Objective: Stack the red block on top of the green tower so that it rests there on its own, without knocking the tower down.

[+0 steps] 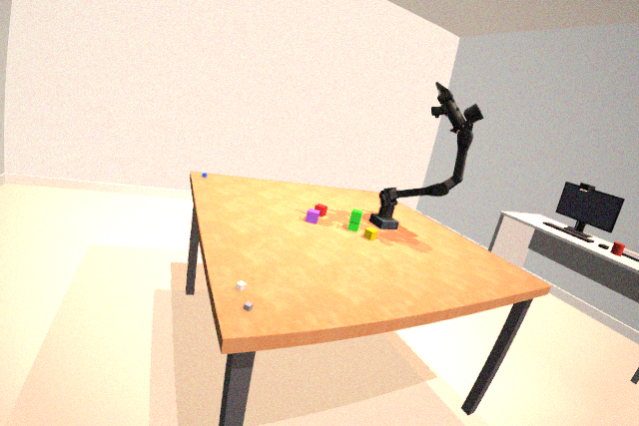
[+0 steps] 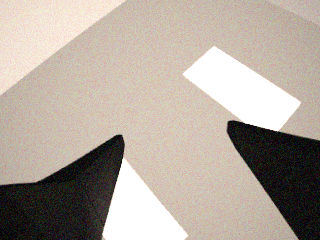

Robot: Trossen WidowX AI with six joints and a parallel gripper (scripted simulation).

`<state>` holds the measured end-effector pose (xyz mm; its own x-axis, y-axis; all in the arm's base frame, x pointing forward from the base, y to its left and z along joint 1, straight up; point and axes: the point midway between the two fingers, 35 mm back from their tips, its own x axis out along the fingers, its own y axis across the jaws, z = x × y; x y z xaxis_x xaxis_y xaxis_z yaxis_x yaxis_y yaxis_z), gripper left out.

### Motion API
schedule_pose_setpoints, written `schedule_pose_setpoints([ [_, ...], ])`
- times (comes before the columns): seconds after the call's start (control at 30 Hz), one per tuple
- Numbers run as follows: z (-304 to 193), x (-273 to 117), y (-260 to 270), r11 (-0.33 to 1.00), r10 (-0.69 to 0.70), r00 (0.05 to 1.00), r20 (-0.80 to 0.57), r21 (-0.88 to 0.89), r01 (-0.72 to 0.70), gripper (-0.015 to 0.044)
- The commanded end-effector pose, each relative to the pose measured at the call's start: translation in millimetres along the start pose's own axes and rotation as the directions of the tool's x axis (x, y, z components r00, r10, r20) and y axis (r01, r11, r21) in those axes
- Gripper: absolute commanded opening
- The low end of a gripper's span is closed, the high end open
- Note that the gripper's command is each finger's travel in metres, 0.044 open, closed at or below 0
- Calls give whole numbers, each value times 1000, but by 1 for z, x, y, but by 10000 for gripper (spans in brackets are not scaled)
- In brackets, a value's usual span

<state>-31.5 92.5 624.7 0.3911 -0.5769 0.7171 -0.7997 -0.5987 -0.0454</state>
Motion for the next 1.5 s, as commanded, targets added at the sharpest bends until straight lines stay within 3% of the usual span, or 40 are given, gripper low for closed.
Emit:
schedule_pose_setpoints([
  [0.0,2,2,1,1000,1,1000,7,6,-1,426],
  [0.3,109,80,23,937,-19,945,327,336,-97,440],
  [0.47,146,95,26,880,-37,906,423,443,-171,440],
  [0.77,278,126,9,722,-153,688,710,556,-413,440],
  [1.0,340,124,-7,639,-205,541,816,530,-558,440],
  [1.27,443,94,-44,469,-258,211,943,313,-826,440],
  [1.47,506,51,-73,368,-256,-57,965,43,-929,440],
])
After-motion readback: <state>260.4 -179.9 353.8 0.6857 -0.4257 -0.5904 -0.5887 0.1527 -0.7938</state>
